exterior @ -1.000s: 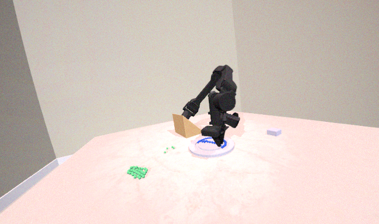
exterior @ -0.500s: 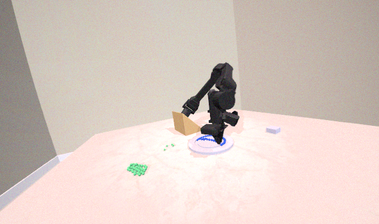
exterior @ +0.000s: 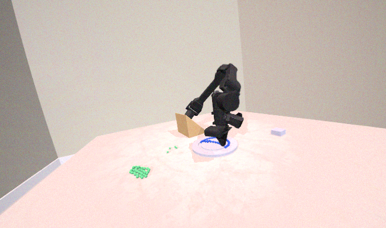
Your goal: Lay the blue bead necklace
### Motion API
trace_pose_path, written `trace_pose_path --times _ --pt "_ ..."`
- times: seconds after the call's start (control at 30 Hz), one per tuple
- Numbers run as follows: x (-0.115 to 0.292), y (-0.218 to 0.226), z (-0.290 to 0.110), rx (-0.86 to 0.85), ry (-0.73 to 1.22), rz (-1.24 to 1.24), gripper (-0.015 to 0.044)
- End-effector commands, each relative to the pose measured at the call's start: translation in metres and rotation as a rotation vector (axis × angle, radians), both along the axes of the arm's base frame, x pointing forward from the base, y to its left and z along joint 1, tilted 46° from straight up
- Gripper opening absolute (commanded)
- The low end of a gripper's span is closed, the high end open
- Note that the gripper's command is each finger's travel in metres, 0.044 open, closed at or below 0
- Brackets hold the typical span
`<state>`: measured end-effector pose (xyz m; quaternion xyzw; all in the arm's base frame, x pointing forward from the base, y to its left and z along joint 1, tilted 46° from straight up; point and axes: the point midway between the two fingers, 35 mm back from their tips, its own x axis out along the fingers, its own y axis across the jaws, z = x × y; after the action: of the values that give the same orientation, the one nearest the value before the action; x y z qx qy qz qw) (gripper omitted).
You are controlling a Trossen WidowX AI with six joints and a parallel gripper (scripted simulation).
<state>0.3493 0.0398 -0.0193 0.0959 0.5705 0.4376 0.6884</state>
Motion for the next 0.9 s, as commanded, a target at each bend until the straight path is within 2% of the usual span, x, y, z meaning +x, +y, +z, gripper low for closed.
trace_pose_path --times 0.0,0.87 --pt "0.0002 -0.0007 0.0004 0.000 -0.001 -0.001 0.0000" --pt "0.0058 -0.0077 0.0007 0.004 0.001 -0.006 0.0000"
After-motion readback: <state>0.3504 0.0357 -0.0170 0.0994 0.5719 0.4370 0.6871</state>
